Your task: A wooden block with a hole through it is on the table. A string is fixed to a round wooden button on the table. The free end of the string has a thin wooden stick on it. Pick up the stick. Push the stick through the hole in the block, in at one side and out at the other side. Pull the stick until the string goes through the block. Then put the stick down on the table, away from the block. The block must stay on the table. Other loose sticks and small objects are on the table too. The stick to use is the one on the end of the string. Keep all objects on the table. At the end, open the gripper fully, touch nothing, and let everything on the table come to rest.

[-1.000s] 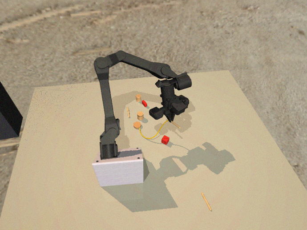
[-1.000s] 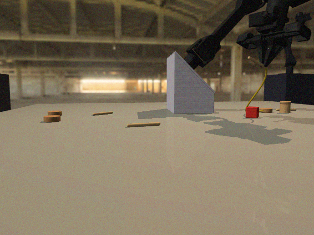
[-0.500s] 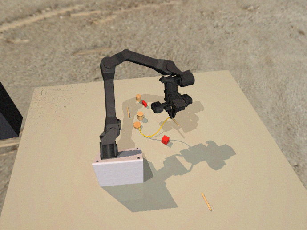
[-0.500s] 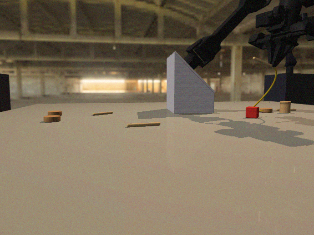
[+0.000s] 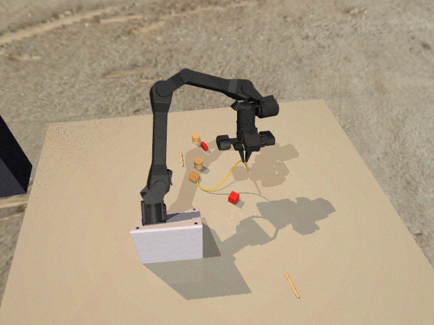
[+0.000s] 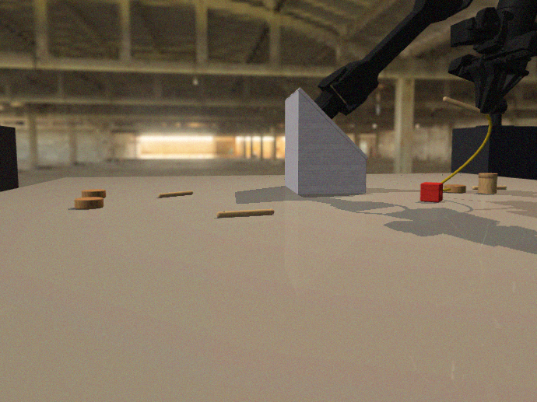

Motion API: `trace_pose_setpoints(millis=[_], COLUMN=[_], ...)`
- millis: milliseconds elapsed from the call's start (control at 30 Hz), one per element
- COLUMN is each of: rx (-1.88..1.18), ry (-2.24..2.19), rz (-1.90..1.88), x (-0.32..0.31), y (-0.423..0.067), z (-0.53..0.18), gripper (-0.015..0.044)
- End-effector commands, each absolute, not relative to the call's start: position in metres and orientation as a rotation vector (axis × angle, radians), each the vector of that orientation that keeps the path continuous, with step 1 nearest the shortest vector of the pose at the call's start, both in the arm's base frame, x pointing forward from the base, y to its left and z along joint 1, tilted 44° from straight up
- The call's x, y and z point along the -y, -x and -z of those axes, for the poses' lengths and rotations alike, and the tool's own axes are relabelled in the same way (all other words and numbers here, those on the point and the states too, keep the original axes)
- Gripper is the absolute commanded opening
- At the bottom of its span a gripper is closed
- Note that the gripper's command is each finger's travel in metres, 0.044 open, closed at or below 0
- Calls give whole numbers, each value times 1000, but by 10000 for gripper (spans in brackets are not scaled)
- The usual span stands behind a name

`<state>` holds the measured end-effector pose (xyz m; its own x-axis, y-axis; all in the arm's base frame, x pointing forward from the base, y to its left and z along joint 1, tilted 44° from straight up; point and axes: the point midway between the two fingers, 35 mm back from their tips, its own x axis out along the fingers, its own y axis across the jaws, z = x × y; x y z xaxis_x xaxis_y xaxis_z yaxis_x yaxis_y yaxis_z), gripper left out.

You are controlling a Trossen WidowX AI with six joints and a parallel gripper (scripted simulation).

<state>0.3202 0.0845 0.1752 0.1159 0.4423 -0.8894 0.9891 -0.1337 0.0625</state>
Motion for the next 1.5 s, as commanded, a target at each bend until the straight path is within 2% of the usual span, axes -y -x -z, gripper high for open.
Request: trace_pose_setpoints(millis=[0, 1467], rx=[-1418, -1370], ry=[-1720, -2010], rz=[1045, 1651], x=[-91, -137], y=[-323, -334], z=[-181, -228], gripper=[0, 0])
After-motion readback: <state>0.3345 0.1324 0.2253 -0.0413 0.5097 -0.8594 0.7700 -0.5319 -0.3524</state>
